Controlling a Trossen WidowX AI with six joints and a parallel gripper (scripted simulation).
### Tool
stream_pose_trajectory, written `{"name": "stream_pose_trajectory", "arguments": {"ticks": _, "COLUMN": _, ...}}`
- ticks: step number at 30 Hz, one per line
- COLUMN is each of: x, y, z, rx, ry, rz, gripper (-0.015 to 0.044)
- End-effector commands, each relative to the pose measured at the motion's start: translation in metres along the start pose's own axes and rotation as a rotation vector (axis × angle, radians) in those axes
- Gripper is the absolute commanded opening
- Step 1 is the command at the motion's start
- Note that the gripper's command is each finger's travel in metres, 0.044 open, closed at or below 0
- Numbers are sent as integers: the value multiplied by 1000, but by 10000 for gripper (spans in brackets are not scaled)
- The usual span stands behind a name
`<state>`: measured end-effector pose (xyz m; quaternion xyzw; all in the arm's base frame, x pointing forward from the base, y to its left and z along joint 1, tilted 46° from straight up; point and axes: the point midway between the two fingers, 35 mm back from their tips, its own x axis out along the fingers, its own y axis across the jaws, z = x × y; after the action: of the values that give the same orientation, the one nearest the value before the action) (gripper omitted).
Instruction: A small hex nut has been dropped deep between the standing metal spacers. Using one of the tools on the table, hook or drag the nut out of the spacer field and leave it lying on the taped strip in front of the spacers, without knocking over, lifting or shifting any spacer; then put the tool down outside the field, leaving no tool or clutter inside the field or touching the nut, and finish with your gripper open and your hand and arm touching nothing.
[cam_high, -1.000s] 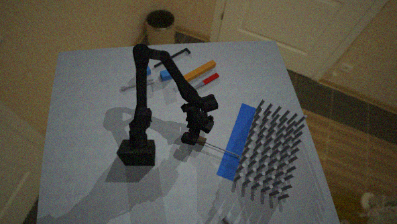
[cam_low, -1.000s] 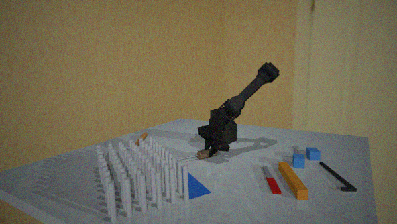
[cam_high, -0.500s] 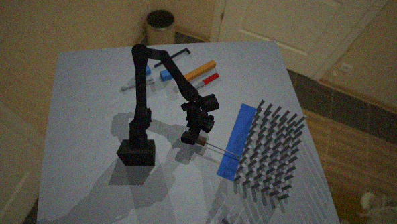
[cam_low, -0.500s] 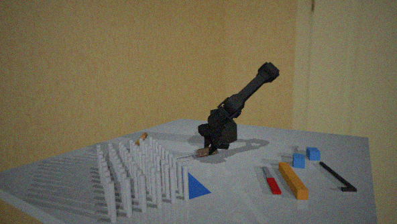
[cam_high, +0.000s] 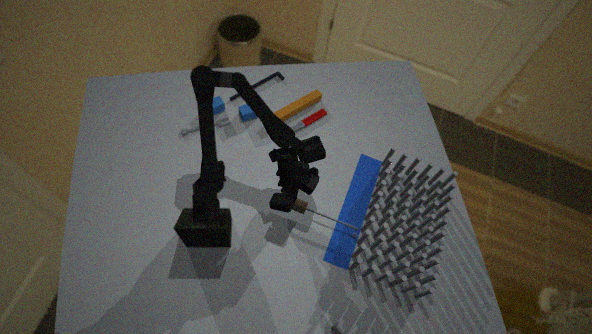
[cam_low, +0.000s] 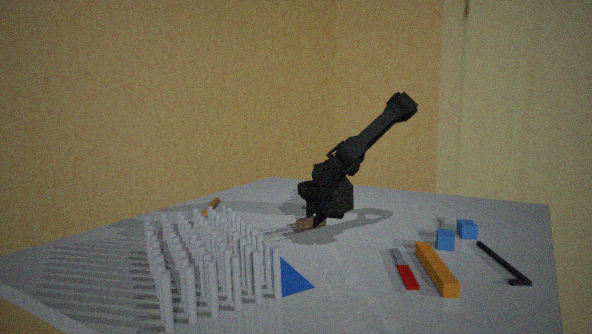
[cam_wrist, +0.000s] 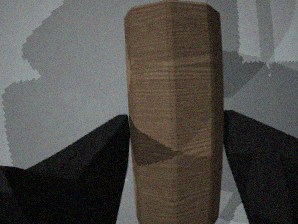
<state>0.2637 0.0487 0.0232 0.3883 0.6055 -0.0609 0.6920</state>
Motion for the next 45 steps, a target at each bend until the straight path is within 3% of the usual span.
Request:
{"name": "stream_pose_trajectory", "arguments": {"ticks": 1, "x": -6, "y": -3, "z": -11, "rx": 5, "ry": -1, "rz": 0, "gripper": 0}}
{"name": "stream_pose_trajectory", "arguments": {"ticks": 13, "x": -23, "y": -9, "z": -24, "rx": 9, "ry": 0, "rz": -7, "gripper": 0}}
{"name": "stream_pose_trajectory", "arguments": {"ticks": 39, "x": -132, "y": -38, "z": 13, "rx": 3, "ry": -3, "rz": -8, "gripper": 0}}
{"name": "stream_pose_trajectory", "arguments": {"ticks": 45, "x": -118, "y": -45, "z": 22, "rx": -15, "ry": 11, "rz": -27, "gripper": 0}}
